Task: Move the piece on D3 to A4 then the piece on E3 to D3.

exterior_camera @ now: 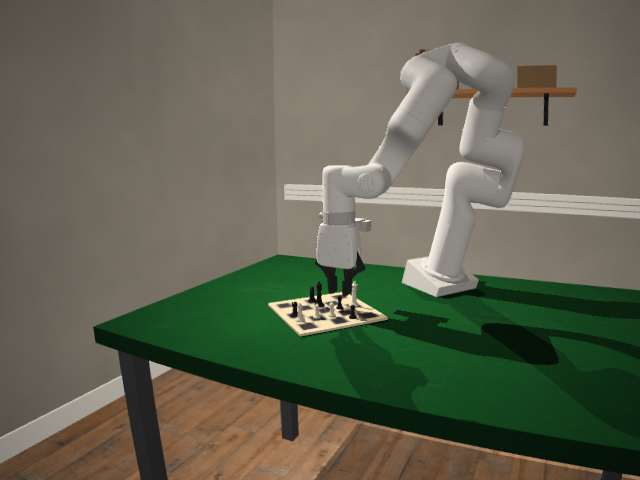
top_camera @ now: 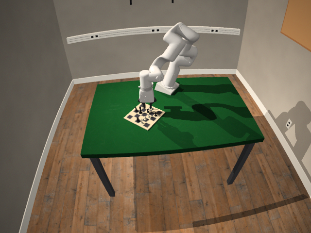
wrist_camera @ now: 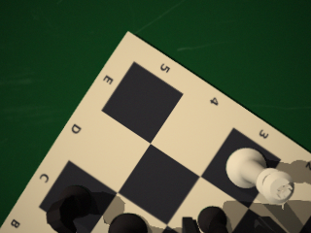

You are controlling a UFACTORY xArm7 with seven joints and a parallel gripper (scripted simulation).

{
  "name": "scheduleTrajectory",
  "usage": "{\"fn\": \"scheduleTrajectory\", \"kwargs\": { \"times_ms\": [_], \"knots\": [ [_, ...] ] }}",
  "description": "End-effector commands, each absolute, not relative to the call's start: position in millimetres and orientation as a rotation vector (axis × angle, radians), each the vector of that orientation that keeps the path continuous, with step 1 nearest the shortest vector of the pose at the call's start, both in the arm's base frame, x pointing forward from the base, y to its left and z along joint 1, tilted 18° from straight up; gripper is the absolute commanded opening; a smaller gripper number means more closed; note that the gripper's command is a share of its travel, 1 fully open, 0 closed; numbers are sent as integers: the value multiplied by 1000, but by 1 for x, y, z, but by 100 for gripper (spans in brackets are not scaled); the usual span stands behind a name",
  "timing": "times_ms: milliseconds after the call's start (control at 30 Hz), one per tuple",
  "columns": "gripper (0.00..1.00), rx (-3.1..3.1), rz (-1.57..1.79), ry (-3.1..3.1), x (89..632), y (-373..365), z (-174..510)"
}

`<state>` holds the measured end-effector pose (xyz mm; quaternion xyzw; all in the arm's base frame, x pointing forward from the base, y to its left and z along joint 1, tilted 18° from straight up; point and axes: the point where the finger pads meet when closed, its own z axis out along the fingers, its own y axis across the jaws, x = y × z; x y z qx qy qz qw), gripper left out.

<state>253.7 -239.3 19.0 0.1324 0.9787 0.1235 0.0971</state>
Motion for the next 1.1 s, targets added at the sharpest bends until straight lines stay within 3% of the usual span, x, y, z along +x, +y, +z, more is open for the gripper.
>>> {"fn": "scheduleTrajectory", "kwargs": {
  "times_ms": [0, 1067],
  "knots": [
    [35, 393, 362, 2896, 254, -241, 20],
    [35, 393, 362, 2896, 258, -237, 2]
  ]
}}
